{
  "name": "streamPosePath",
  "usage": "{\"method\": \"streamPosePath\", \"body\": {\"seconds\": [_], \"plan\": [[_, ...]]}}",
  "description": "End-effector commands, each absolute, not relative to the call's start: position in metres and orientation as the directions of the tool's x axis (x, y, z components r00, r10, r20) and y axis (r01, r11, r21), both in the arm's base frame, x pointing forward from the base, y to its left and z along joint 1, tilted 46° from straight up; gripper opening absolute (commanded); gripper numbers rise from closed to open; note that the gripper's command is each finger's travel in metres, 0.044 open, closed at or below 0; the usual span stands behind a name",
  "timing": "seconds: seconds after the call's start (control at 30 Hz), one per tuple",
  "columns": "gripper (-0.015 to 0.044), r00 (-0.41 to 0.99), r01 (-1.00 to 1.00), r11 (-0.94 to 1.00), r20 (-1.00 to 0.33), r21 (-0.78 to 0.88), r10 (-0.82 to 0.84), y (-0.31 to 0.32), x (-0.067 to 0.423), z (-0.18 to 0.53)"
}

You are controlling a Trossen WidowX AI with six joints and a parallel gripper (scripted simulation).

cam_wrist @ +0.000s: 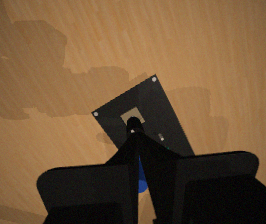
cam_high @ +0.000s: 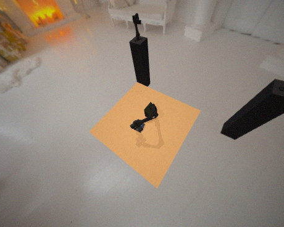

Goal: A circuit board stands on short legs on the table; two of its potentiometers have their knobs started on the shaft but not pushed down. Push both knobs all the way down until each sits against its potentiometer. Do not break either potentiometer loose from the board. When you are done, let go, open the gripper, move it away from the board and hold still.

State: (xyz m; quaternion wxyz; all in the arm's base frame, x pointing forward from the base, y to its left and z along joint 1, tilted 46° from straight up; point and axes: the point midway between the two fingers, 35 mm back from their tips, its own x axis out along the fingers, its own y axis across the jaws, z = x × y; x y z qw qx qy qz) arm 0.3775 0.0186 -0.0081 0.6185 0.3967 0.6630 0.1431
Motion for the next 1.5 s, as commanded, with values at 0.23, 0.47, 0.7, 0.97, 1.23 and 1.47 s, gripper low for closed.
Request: {"method": "streamPosePath", "body": {"seconds": [0.23,0.47,0.7,0.97,1.23,1.47], "plan": [[0.0000,0.081,0.351,0.640,-0.703,0.684,0.707,0.0195,0.3777,-0.0080],[0.0000,0.081,0.351,0.640,-0.703,0.684,0.707,0.0195,0.3777,-0.0080],[0.0000,0.081,0.351,0.639,-0.703,0.684,0.707,0.0216,0.3779,-0.0101],[0.0000,0.081,0.351,0.639,-0.702,0.684,0.707,0.0223,0.3780,-0.0108],[0.0000,0.081,0.351,0.639,-0.702,0.684,0.707,0.0250,0.3783,-0.0134],[0.0000,0.081,0.351,0.639,-0.702,0.684,0.707,0.0252,0.3783,-0.0136]]}}
